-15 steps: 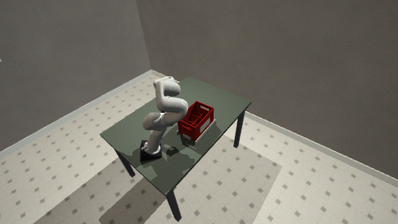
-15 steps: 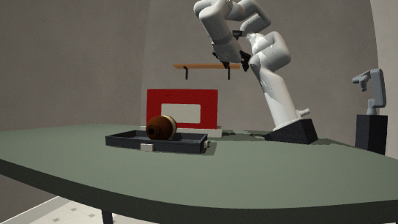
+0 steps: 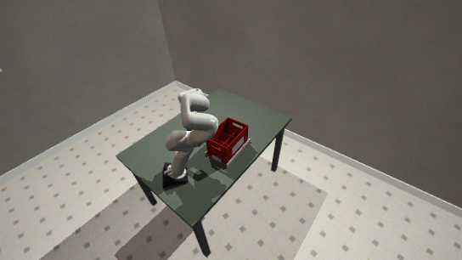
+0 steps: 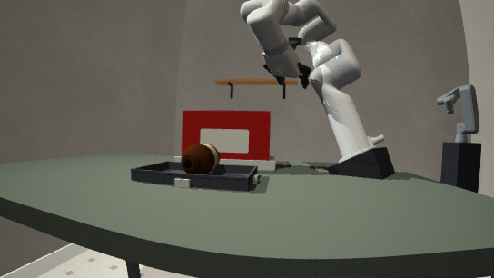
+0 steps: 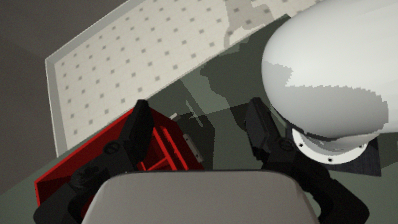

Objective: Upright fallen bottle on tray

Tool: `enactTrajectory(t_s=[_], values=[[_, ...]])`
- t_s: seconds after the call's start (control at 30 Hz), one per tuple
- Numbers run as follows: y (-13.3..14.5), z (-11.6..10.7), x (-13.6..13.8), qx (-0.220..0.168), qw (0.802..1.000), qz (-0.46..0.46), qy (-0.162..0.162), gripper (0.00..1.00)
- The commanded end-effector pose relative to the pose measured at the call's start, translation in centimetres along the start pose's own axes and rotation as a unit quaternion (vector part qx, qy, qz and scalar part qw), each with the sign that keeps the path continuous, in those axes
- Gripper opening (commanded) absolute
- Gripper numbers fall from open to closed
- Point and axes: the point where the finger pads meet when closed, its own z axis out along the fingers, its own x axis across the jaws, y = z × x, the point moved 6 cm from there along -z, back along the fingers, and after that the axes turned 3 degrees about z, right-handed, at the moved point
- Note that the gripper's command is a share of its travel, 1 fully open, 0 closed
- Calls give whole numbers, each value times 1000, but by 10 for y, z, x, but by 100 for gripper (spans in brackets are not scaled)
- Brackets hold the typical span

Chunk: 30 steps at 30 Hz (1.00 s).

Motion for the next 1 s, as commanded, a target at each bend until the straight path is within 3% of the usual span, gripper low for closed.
enactTrajectory(t_s=[0.0, 0.17, 0.37, 0.53, 0.6, 0.67, 0.9, 0.97], values=[[0, -1, 0, -1, 1000, 0, 0, 100], [7, -10, 0, -18, 1000, -10, -1, 100], [48, -73, 1, -134, 988, -78, -9, 100], [84, -121, -1, -228, 965, -132, -15, 100], [84, -121, -1, -228, 965, -132, -15, 100], [104, -147, -3, -278, 947, -160, -18, 100], [106, -150, -3, -284, 945, -163, -18, 100], [134, -183, -6, -349, 915, -200, -22, 100]])
